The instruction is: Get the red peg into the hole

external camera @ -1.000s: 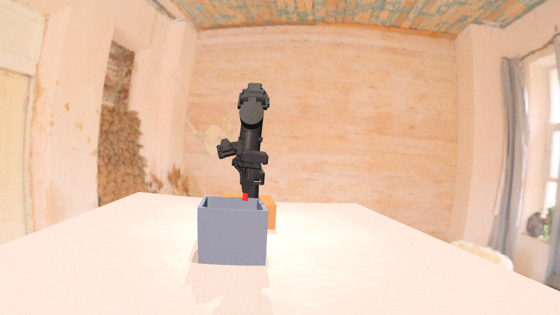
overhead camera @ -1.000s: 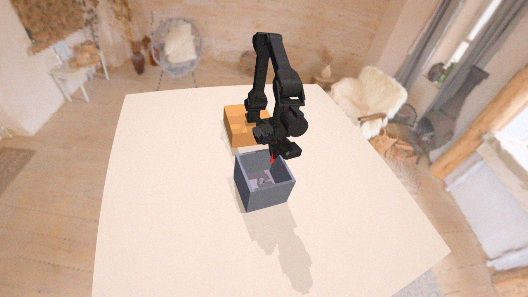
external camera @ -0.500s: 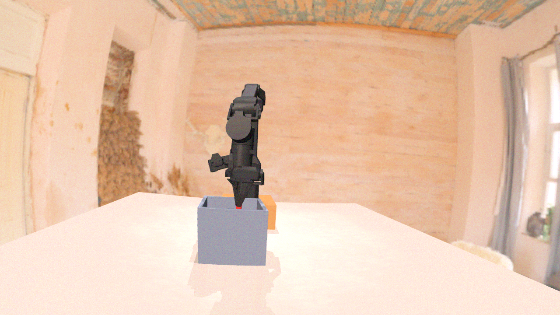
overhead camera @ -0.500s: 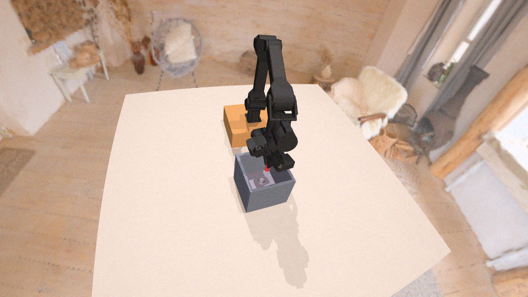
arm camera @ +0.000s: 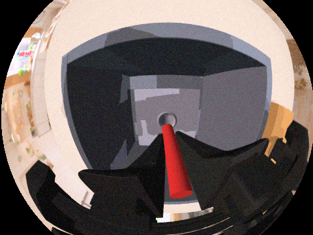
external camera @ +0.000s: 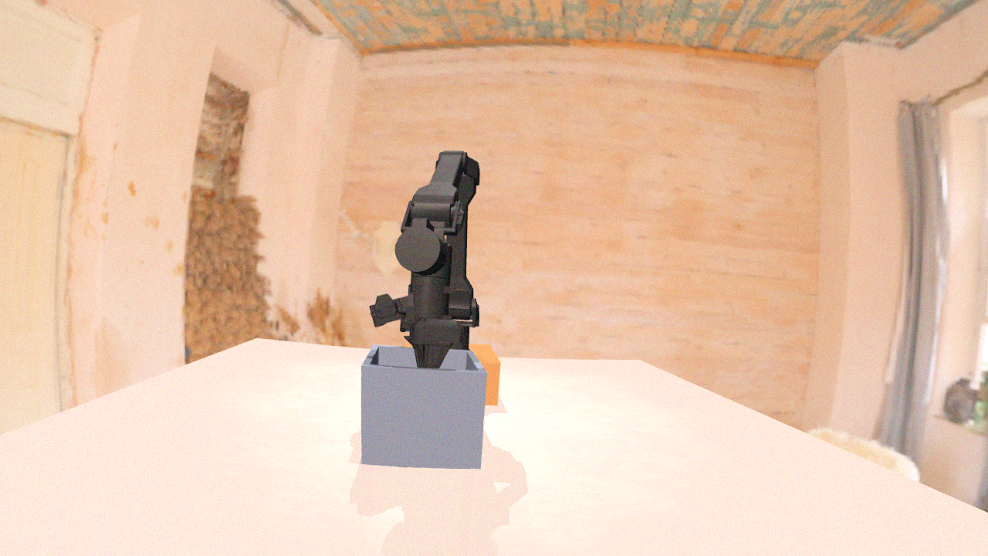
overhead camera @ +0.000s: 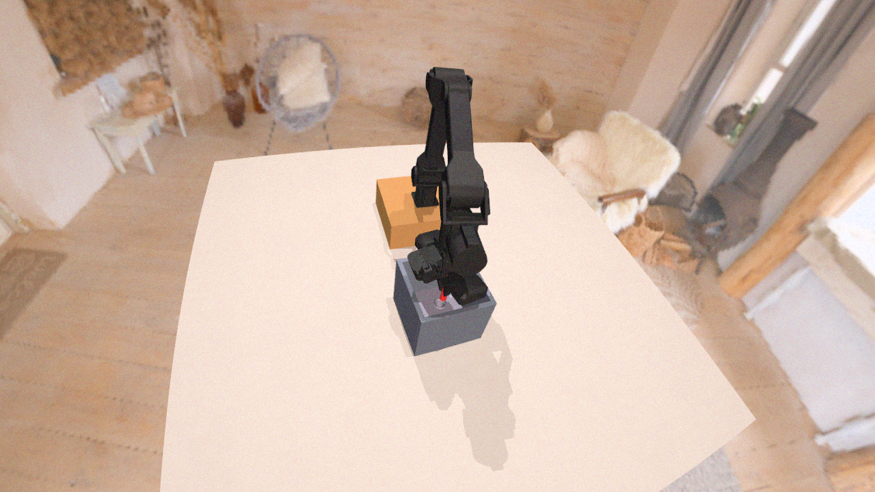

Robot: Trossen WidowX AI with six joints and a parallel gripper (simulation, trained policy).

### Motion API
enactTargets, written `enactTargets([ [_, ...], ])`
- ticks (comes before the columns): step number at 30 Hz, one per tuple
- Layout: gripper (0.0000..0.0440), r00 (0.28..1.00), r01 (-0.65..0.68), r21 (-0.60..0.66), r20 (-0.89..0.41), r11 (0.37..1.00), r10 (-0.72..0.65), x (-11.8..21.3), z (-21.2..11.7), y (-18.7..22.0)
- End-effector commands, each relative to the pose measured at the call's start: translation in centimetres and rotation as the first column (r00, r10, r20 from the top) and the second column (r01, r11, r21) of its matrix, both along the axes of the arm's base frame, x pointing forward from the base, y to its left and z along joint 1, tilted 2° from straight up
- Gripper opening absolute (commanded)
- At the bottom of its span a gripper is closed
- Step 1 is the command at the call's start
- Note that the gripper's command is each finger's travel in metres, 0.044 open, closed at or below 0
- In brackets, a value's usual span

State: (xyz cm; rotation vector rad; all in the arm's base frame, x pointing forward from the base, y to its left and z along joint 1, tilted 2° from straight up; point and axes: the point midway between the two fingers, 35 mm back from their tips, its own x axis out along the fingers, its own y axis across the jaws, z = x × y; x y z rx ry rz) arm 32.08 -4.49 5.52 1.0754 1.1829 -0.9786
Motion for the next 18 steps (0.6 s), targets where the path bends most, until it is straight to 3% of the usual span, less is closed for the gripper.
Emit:
enactTargets([
  [1,0.0000,1.000,-0.017,0.006,-0.016,1.000,0.017,0.0,-1.2,-0.1],
  [6,0.0008,0.999,-0.033,-0.003,-0.030,0.999,0.033,0.3,-2.0,-0.3],
  [12,0.0115,0.997,-0.051,0.000,-0.062,0.999,0.051,0.3,-2.8,-0.4],
  [16,0.0120,0.996,-0.056,0.032,-0.073,0.998,0.058,0.4,-2.7,-0.1],
  [18,0.0146,0.996,-0.054,0.050,-0.075,0.997,0.058,0.5,-2.5,-0.3],
])
